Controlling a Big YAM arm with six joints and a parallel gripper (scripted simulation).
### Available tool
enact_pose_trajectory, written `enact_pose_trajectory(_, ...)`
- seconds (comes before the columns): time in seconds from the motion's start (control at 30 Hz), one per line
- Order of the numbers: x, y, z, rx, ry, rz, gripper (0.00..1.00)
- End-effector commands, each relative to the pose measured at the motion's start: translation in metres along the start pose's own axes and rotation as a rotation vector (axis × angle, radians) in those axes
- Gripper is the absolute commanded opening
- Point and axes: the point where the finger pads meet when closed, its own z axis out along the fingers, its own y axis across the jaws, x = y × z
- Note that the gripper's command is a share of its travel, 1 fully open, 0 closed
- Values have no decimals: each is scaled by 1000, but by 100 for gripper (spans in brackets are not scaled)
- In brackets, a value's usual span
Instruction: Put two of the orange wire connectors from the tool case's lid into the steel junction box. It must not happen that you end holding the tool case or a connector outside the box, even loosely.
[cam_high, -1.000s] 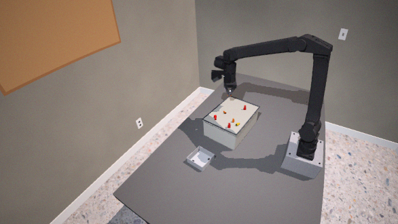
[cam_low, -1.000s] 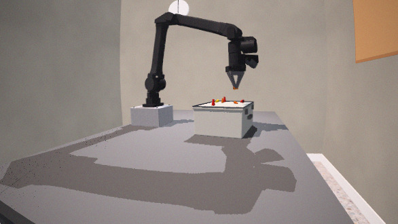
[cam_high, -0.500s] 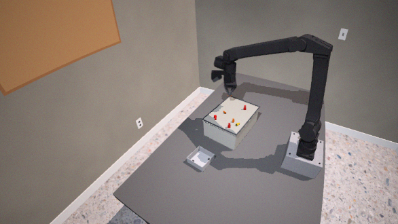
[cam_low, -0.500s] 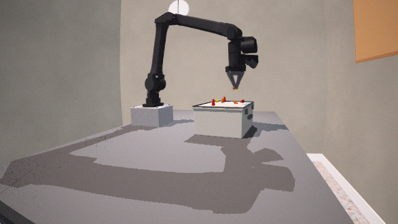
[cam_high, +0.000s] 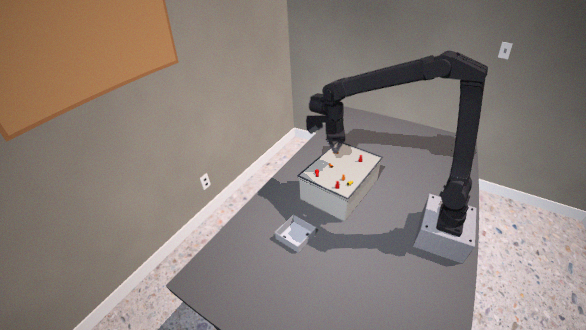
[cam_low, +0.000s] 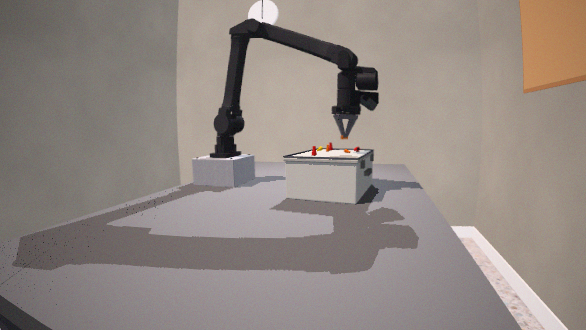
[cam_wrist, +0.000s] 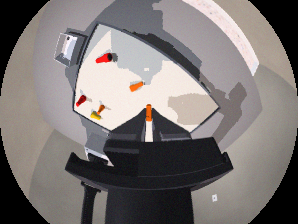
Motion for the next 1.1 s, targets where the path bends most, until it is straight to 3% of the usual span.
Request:
enact_pose_trajectory(0.0,-21,8,-33,50,-63,11,6)
enact_pose_trajectory(0.13,-34,24,-37,56,-75,11,6)
enact_pose_trajectory(0.53,-86,112,-32,48,-73,11,6)
enact_pose_trajectory(0.6,-86,112,-32,48,-73,11,6)
enact_pose_trajectory(1.07,-144,218,-33,40,-70,11,6)
